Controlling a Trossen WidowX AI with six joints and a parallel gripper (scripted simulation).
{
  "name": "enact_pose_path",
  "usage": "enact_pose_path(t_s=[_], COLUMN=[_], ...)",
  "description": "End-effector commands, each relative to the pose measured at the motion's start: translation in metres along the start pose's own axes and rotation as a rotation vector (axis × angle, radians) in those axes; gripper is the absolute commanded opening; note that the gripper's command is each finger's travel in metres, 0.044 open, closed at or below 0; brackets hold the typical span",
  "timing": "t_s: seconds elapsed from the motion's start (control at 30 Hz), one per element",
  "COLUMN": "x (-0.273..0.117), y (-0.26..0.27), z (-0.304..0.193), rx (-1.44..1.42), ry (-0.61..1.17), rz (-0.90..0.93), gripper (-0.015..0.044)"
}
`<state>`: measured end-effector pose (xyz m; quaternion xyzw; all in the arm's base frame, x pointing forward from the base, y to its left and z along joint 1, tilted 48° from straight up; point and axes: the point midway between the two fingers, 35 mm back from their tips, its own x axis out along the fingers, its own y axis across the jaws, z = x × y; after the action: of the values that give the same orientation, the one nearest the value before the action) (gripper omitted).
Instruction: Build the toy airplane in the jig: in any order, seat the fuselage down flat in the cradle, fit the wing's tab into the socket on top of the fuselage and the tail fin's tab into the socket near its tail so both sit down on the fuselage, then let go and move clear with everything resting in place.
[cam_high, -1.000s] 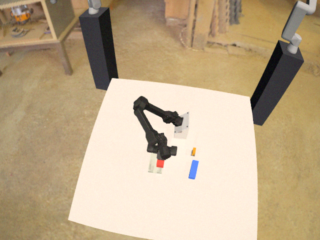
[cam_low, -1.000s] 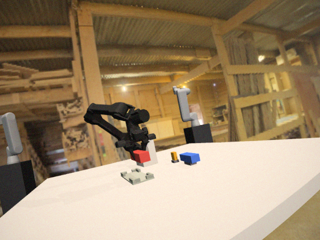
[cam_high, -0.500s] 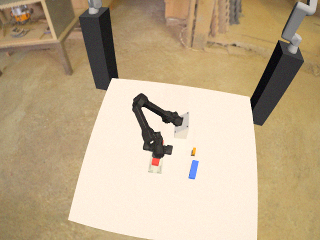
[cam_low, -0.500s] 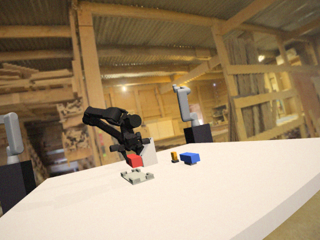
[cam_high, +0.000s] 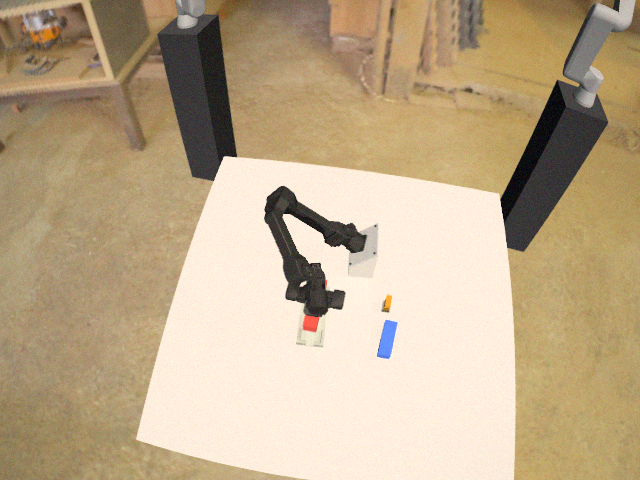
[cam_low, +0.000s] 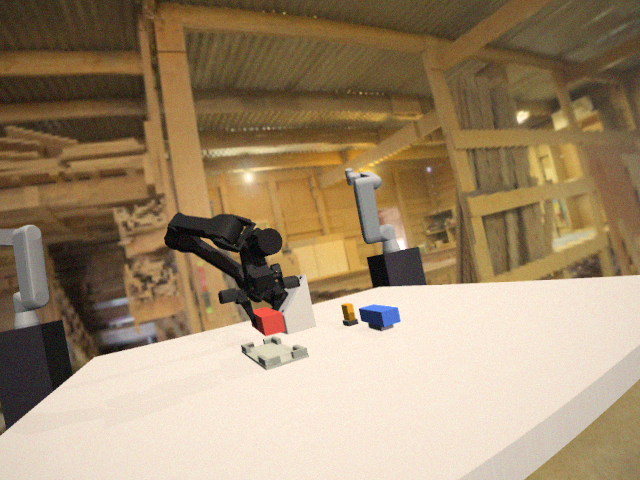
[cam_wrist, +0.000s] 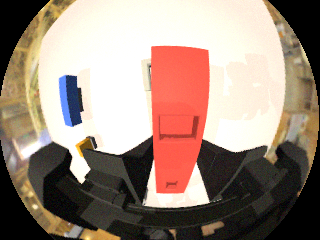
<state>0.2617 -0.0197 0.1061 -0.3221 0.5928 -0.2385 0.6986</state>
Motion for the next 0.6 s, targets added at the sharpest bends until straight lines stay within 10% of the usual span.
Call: enact_pose_path(t_s=[0.0,0.57], x=[0.000,0.018], y=[-0.001,-0.001], z=[0.001,0.002], rx=[-0.002,-0.002], ry=[-0.004,-0.004], rz=[-0.003,-0.002], gripper=[0.0197,0.0197])
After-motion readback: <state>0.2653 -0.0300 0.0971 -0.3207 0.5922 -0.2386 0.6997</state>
